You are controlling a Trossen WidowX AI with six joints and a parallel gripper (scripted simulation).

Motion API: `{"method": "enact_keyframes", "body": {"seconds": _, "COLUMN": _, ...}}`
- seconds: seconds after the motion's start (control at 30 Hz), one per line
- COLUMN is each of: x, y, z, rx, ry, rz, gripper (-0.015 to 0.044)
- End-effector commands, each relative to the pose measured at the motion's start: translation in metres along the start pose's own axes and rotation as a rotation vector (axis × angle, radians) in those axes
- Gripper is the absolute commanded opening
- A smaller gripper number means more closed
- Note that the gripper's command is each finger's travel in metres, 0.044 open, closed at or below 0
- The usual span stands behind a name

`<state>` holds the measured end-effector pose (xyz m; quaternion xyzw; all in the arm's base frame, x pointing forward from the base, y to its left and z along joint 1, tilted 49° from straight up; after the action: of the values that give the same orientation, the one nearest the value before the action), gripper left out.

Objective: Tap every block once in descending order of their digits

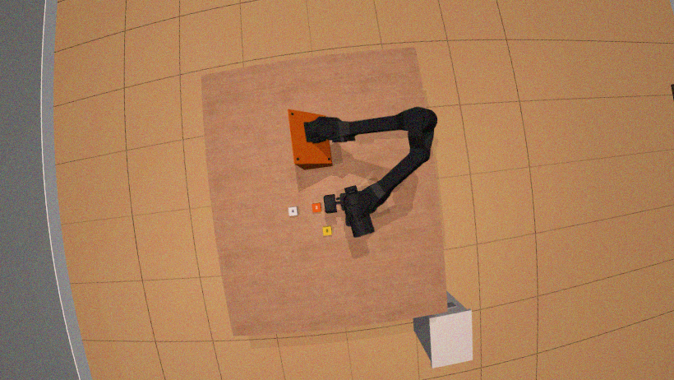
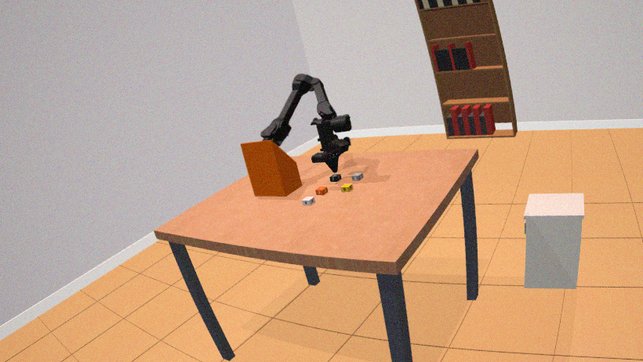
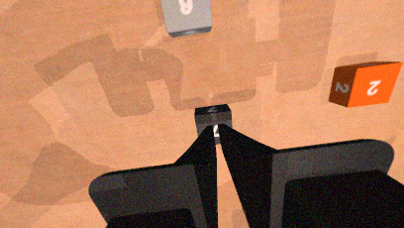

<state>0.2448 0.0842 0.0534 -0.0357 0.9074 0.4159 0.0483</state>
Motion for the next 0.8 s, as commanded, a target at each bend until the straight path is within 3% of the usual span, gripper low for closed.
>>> {"method": "enact_keyframes", "body": {"seconds": 0.0, "x": 0.003, "y": -0.001, "z": 0.008, "rx": -0.001, "ry": 0.012, "rz": 0.013, "gripper": 0.0020}}
{"method": "enact_keyframes", "body": {"seconds": 0.43, "x": 0.004, "y": -0.001, "z": 0.018, "rx": -0.002, "ry": 0.012, "rz": 0.013, "gripper": 0.0020}}
{"method": "enact_keyframes", "body": {"seconds": 0.77, "x": 0.001, "y": -0.002, "z": -0.020, "rx": 0.003, "ry": 0.012, "rz": 0.012, "gripper": 0.0020}}
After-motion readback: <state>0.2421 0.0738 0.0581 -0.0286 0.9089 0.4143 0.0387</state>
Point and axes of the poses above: the point midway between the two fingers, 35 mm back from their tips, its own z axis out along the fingers, its own y axis across the jaws, x = y × z, the point moved 5 cm from there along -z, back along the fingers, and after that the axes turned 7 degrees about -z, right-handed, at the moved point
